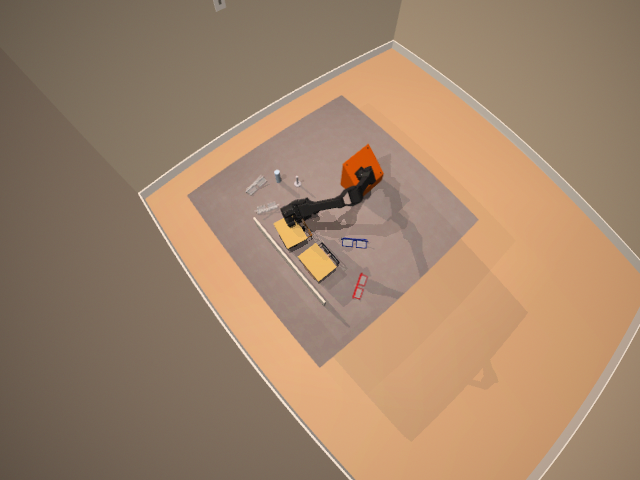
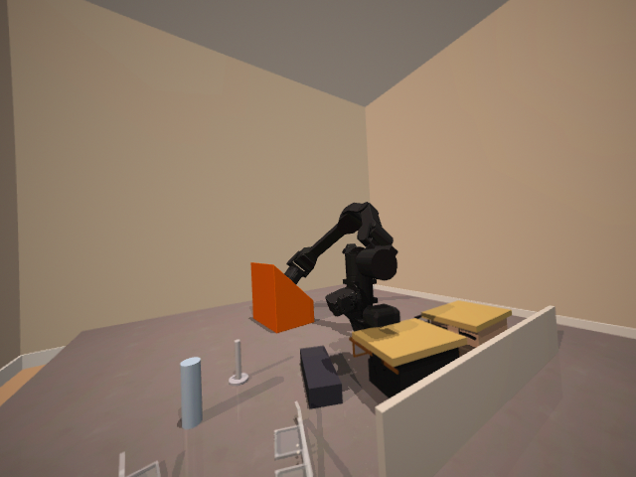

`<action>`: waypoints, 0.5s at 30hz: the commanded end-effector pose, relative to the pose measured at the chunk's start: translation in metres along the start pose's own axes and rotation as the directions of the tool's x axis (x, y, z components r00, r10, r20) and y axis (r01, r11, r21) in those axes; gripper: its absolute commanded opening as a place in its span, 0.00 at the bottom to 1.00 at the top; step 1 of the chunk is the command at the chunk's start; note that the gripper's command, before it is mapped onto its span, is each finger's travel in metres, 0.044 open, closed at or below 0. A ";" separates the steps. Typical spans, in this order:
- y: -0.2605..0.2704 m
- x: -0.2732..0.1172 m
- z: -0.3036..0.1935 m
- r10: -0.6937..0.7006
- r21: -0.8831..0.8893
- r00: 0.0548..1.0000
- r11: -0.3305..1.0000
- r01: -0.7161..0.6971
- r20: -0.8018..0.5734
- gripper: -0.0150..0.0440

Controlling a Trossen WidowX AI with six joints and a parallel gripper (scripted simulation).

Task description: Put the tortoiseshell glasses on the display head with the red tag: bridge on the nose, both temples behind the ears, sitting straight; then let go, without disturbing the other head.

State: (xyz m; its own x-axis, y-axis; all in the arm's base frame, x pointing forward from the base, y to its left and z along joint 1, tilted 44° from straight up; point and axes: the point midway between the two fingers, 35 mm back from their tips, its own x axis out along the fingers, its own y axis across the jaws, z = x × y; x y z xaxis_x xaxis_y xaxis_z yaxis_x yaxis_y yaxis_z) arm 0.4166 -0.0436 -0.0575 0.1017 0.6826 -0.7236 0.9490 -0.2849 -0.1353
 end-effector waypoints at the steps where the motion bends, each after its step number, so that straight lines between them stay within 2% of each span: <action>1: 0.000 0.000 0.000 0.000 0.000 1.000 1.000 0.000 0.000 0.44; 6: 0.000 -0.003 0.000 0.000 0.000 1.000 1.000 0.000 0.000 0.44; 11: -0.001 -0.035 -0.002 -0.004 0.003 1.000 1.000 0.004 0.003 0.44; 15: -0.001 -0.035 -0.002 -0.004 0.003 1.000 1.000 0.004 0.003 0.44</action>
State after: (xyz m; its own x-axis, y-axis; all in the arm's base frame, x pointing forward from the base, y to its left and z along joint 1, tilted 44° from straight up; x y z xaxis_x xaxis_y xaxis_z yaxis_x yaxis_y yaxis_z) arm 0.4123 -0.0628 -0.0356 0.0961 0.6859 -0.7213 0.9457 -0.2890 -0.1488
